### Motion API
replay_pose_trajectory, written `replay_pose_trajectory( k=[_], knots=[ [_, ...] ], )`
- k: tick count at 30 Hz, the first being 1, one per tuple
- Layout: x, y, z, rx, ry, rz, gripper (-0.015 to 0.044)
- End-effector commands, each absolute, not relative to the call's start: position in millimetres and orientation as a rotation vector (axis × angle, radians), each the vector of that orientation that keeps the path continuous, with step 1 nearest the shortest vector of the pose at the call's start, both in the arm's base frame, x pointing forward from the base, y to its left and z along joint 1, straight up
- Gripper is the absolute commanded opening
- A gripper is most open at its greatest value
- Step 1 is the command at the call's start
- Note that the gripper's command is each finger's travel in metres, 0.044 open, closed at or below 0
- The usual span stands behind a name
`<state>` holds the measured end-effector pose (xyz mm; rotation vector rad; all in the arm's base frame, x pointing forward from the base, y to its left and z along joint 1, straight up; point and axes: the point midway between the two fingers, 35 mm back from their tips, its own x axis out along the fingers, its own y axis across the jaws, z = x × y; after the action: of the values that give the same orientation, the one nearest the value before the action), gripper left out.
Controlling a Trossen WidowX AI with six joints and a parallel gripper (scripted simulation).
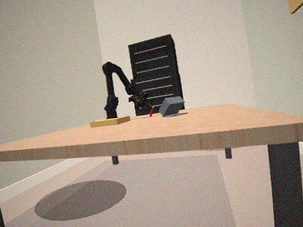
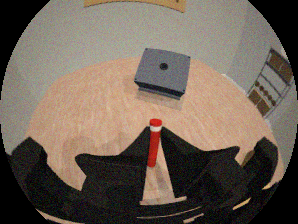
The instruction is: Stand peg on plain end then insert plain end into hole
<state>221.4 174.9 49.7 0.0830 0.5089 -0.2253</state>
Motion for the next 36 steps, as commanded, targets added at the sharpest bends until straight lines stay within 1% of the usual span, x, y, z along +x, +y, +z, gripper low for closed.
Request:
replay_pose_trajectory(
  k=[1, 36],
  knots=[
    [218, 174, 49, 0.076, 0.471, -0.228, 0.0051],
    [195, 179, 44, 0.04, 0.17, -0.236, 0.0051]
  ],
)
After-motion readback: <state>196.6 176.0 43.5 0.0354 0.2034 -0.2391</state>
